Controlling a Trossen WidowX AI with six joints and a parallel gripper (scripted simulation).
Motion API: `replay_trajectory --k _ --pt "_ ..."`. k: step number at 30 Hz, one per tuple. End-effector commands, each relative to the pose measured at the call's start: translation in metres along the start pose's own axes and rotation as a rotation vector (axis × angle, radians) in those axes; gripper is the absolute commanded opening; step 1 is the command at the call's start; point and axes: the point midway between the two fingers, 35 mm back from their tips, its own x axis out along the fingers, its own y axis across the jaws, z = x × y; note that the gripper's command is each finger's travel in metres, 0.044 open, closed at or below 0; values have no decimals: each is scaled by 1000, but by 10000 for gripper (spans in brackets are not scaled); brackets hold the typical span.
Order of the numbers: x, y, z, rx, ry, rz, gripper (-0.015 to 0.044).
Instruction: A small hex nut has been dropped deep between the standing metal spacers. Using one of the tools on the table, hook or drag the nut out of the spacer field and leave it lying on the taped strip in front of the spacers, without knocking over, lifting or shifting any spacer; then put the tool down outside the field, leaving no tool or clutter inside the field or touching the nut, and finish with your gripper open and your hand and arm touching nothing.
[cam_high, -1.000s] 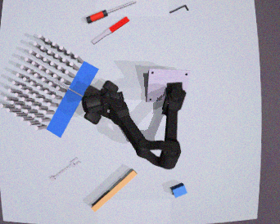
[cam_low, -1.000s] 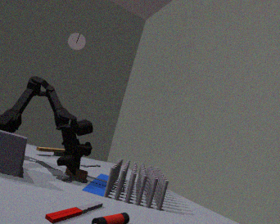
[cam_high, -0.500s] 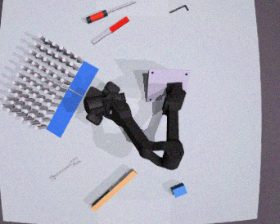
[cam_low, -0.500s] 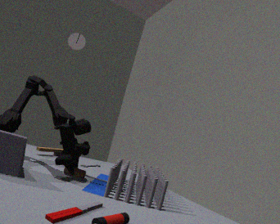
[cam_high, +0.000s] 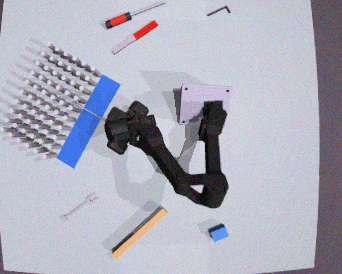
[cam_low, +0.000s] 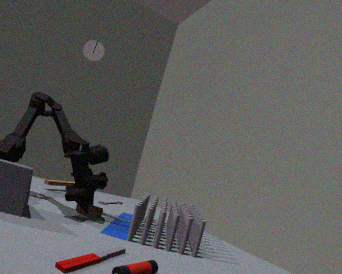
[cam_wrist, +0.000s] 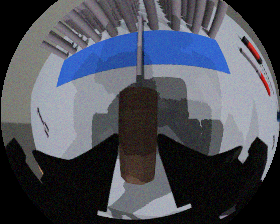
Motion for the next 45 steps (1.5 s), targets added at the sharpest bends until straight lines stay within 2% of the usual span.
replay_trajectory --k 1,45 --pt "-1 -2 -3 8 -2 -4 0" --pt "-8 -2 -25 10 -2 -5 0"
